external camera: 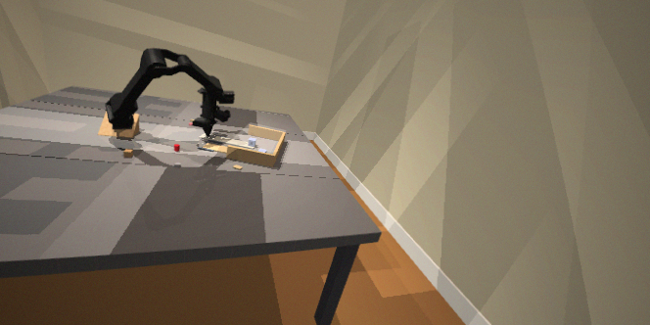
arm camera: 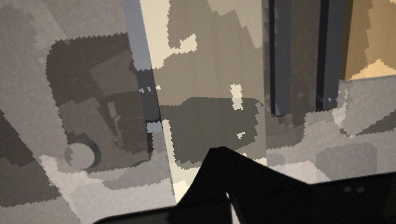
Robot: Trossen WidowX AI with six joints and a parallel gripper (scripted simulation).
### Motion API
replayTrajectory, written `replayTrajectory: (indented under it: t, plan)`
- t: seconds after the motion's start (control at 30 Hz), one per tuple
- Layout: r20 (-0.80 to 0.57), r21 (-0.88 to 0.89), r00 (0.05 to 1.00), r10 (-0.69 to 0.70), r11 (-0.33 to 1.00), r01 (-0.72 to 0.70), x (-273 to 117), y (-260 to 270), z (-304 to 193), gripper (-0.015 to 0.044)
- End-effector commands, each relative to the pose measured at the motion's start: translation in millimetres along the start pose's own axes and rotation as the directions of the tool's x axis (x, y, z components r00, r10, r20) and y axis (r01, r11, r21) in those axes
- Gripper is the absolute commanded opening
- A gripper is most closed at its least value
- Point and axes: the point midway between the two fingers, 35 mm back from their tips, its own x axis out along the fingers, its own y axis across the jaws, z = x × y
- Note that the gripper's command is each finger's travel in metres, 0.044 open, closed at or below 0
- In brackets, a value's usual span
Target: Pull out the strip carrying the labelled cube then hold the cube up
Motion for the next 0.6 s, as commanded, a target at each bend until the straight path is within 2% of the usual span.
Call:
replayTrajectory:
  t: [0.0, 0.57]
  plan:
    - [-0.023, -0.008, 1.000, -0.006, 1.000, 0.005, 4.7, -0.5, -12.7, 0.0000]
    - [-0.024, -0.009, 1.000, -0.005, 1.000, 0.005, 4.3, 0.0, -38.9, 0.0000]
